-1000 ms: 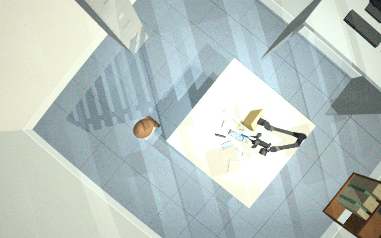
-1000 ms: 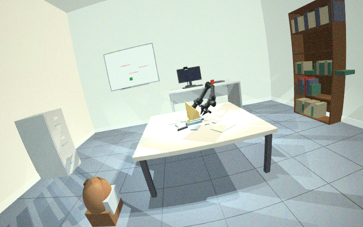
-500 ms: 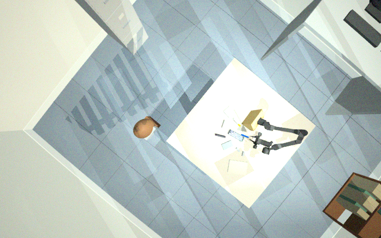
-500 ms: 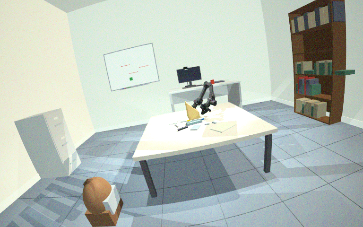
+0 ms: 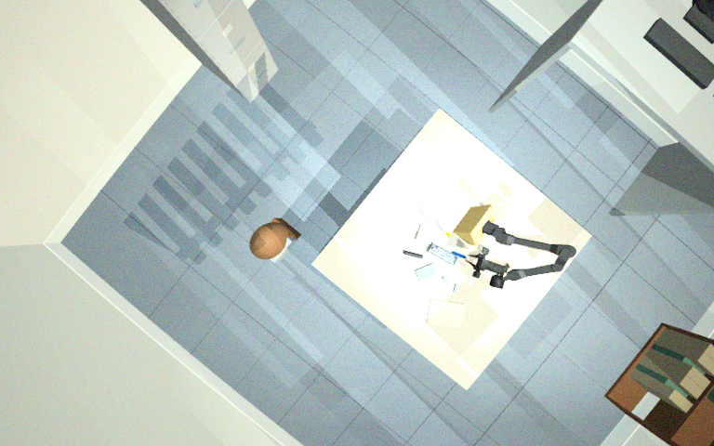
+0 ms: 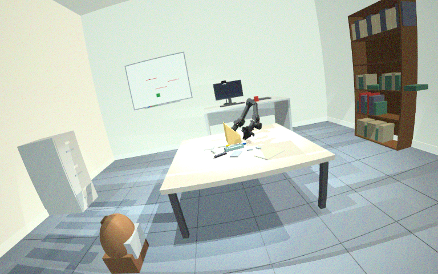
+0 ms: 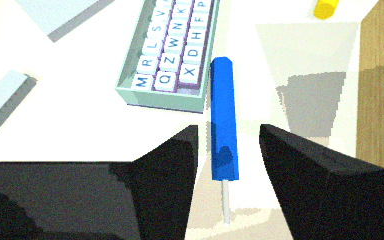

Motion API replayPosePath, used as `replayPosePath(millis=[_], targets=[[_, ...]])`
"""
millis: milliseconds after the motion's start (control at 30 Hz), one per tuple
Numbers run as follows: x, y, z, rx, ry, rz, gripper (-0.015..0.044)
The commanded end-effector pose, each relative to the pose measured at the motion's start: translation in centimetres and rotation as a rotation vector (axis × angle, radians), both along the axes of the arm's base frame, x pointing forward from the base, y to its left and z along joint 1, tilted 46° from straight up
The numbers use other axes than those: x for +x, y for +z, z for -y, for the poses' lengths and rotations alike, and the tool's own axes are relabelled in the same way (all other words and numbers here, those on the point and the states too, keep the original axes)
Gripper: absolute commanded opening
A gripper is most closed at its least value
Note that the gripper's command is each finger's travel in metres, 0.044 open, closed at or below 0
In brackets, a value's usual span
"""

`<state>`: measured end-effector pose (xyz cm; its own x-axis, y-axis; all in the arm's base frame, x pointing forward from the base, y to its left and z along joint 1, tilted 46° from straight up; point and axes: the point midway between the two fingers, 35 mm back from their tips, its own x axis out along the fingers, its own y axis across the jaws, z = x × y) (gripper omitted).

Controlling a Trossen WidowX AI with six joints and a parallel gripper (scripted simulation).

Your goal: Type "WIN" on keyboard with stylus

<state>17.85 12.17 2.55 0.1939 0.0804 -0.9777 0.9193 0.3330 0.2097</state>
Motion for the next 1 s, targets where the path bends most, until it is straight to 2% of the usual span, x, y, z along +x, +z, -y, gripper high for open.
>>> replayPosePath(millis=[0,967], targets=[[-0.1,-0.4,-0.1,-0.006,-0.005,0.000,0.0150],[-0.4,-2.4,-2.2,-0.005,-0.005,-0.001,0.0150]])
